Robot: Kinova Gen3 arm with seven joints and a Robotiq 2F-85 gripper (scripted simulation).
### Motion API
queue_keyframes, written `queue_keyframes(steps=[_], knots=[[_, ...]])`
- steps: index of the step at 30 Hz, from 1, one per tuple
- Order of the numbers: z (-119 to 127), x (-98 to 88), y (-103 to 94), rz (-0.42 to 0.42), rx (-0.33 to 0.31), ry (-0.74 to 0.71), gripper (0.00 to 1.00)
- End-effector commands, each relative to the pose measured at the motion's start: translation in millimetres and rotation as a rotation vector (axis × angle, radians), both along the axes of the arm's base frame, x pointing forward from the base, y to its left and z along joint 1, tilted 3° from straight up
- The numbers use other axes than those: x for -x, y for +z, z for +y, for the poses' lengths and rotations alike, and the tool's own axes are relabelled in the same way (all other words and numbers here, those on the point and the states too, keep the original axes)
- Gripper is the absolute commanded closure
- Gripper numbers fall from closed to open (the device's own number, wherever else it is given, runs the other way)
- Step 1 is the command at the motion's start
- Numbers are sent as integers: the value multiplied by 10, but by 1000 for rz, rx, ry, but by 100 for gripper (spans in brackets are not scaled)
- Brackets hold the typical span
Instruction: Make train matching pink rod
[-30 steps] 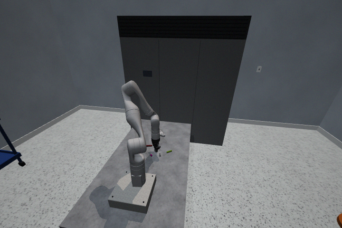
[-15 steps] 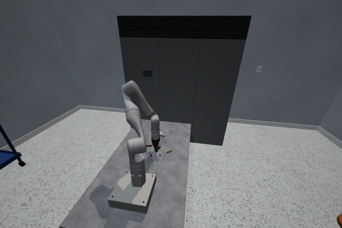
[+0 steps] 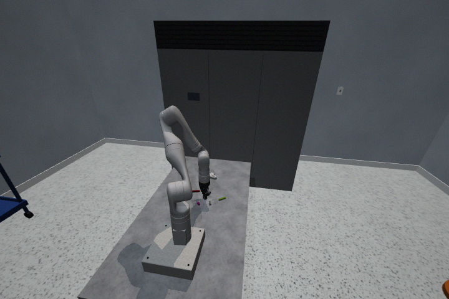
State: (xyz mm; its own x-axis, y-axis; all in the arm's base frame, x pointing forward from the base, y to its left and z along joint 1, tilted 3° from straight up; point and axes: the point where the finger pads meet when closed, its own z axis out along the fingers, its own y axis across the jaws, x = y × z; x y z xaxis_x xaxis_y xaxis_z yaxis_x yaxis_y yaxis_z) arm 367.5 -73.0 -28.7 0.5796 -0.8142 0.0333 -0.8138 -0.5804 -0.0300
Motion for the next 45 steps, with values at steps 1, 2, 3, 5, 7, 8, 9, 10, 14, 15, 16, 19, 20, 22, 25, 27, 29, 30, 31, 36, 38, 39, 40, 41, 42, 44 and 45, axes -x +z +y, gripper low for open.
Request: queue_keyframes(steps=[1,2,3,5,7,8,9,10,14,15,16,19,20,22,25,27,29,30,31,36,38,39,40,41,42,44,45], knots=[[0,-4,5,-1,0,0,92],[0,-4,5,-1,0,0,92],[0,-4,5,-1,0,0,92],[0,-4,5,-1,0,0,92],[0,-4,5,-1,0,0,88],[0,-4,5,-1,0,0,88],[0,-4,5,-1,0,0,84],[0,-4,5,-1,0,0,84],[0,-4,5,-1,0,0,80],[0,-4,5,-1,0,0,76],[0,-4,5,-1,0,0,76],[0,-4,5,-1,0,0,76],[0,-4,5,-1,0,0,76],[0,-4,5,-1,0,0,76],[0,-4,5,-1,0,0,76],[0,-4,6,-1,0,0,76],[0,-4,14,-1,0,0,76],[0,-4,22,-1,0,0,76],[0,-3,33,-1,0,0,76],[1,2,144,-1,0,0,76],[1,2,144,-1,0,0,76],[1,3,177,-1,0,0,76],[2,5,213,-1,0,0,76],[2,7,252,-1,0,0,76],[2,9,293,-1,0,0,76],[3,13,382,-1,0,0,76],[4,15,428,-1,0,0,76]])
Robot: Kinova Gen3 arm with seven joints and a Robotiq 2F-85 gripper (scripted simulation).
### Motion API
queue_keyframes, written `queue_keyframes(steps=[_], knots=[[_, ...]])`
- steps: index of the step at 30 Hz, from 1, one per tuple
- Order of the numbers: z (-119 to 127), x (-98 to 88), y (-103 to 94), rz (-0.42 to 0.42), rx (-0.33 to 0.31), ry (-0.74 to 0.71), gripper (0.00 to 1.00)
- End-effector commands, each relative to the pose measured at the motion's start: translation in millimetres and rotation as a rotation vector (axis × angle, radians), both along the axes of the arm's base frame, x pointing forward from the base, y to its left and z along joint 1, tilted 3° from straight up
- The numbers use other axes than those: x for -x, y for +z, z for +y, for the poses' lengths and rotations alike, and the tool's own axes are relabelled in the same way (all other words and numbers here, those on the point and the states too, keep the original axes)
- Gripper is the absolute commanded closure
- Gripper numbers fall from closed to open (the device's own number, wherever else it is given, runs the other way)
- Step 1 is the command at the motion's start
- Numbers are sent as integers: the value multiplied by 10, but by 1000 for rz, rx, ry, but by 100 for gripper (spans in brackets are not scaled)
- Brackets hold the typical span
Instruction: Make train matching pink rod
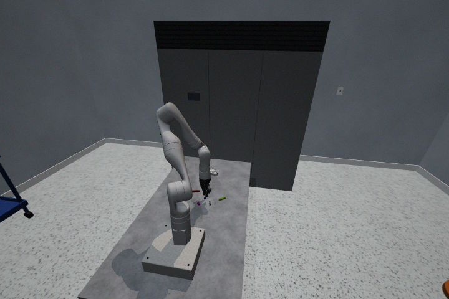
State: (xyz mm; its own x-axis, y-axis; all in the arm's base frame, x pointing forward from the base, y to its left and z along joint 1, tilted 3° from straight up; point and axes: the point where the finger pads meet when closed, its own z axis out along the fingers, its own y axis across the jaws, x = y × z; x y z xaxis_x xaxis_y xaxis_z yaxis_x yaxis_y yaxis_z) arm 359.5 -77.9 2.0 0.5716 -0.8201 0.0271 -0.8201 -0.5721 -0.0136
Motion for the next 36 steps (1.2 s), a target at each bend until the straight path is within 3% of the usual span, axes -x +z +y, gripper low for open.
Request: queue_keyframes(steps=[1,8,20,21,36], knots=[[54,-63,168,-18,-4,10,76],[56,-50,463,-18,-4,10,76],[58,-43,597,-18,-4,10,76],[58,-43,597,-18,-4,10,0],[58,-43,597,-18,-4,10,0]])
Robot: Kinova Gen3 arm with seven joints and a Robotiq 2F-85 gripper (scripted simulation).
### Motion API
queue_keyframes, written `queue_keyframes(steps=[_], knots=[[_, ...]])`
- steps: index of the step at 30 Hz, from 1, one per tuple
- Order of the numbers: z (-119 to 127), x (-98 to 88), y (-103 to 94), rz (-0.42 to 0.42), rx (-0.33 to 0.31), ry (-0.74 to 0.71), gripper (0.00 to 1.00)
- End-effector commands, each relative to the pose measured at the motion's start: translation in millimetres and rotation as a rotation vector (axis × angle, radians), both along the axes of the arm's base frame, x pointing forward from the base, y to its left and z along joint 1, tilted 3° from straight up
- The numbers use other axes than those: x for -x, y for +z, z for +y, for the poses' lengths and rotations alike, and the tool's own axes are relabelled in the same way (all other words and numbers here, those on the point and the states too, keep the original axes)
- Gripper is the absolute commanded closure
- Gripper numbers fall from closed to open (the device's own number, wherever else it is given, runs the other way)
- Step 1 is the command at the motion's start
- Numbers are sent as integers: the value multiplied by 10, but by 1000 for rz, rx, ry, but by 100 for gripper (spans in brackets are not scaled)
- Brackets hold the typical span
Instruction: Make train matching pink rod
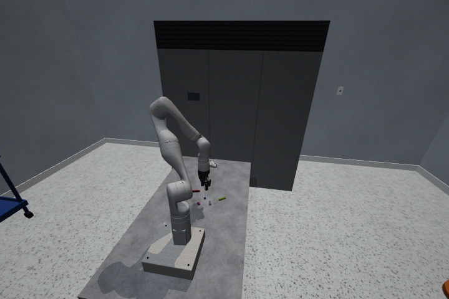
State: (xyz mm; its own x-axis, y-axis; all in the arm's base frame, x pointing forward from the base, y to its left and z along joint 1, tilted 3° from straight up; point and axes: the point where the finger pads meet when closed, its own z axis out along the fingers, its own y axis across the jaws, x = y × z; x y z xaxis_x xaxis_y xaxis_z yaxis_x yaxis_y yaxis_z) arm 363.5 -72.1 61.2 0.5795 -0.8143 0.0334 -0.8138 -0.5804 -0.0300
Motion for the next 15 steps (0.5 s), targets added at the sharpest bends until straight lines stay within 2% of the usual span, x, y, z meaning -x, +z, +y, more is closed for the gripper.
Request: queue_keyframes(steps=[1,15], knots=[[0,-4,4,-1,0,0,0],[-14,12,-6,1,1,29,0]])
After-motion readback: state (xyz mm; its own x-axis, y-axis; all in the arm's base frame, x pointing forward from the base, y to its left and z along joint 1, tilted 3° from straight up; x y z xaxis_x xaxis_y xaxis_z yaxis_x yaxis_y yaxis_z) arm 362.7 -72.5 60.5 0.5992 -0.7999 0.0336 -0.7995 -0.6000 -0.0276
